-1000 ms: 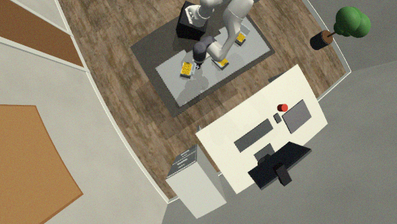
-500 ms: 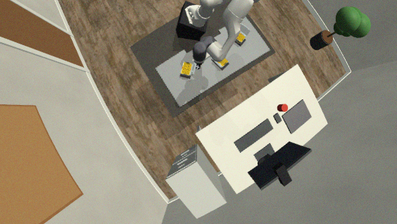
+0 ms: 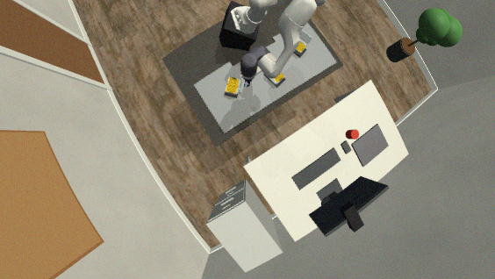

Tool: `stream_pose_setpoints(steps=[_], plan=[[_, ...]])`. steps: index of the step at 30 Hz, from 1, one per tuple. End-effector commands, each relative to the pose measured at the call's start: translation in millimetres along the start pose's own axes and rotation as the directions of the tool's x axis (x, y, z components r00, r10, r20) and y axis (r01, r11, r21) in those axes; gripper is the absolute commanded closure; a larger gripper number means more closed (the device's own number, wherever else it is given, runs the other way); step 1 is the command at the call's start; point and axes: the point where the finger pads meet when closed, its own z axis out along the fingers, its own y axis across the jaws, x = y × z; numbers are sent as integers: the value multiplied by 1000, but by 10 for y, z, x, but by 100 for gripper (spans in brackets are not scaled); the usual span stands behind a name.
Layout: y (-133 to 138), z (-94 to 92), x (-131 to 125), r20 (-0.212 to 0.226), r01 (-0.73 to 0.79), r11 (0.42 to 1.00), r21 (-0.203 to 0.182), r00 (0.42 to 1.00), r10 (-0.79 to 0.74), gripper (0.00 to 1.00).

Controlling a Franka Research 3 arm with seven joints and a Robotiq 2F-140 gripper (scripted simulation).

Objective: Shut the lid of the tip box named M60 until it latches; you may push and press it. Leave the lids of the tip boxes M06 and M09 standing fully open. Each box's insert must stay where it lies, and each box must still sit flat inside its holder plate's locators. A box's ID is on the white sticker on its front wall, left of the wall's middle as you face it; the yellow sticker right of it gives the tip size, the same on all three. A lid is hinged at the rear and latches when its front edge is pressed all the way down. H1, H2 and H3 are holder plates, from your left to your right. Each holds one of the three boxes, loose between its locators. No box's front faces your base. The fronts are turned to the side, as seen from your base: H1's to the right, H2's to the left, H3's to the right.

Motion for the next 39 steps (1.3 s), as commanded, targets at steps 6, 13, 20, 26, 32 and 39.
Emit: stream_pose_setpoints(steps=[6,13,20,26,32,39], plan=[[32,120,2,0,14,1000,-8,1000,-14,100],[33,237,2,0,14,1000,-8,1000,-14,100],[34,320,2,0,14,1000,-8,1000,-14,100],[34,417,2,0,14,1000,-8,1000,-14,100],[34,417,2,0,14,1000,-8,1000,-14,100],[34,417,2,0,14,1000,-8,1000,-14,100]])
